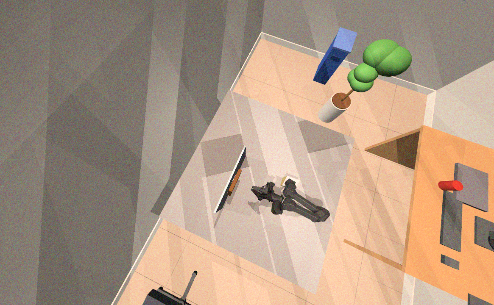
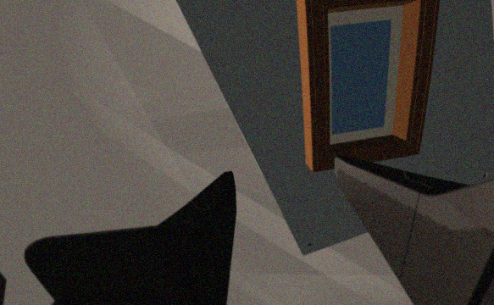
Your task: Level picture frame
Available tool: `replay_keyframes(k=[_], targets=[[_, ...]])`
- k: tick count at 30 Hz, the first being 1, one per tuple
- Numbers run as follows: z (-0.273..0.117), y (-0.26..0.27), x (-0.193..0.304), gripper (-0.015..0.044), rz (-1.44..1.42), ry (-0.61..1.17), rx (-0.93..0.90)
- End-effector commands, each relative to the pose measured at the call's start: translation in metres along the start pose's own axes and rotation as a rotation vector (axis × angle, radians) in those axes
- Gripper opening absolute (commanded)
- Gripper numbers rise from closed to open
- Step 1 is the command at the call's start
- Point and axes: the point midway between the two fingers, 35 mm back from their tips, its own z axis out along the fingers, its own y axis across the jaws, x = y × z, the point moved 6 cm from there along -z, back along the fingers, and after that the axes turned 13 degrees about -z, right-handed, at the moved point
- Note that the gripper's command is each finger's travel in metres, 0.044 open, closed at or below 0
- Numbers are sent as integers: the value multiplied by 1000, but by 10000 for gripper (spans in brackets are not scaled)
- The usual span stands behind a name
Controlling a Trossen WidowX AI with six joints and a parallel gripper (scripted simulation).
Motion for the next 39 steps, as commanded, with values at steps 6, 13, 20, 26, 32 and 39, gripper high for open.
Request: replay_keyframes(k=[6,13,20,26,32,39], targets=[[0,0,1,260,4,6,0],[0,0,1,260,4,6,0],[0,0,1,260,4,6,0],[0,0,1,260,4,6,0],[0,0,1,260,4,6,0],[0,0,1,260,4,6,0]])
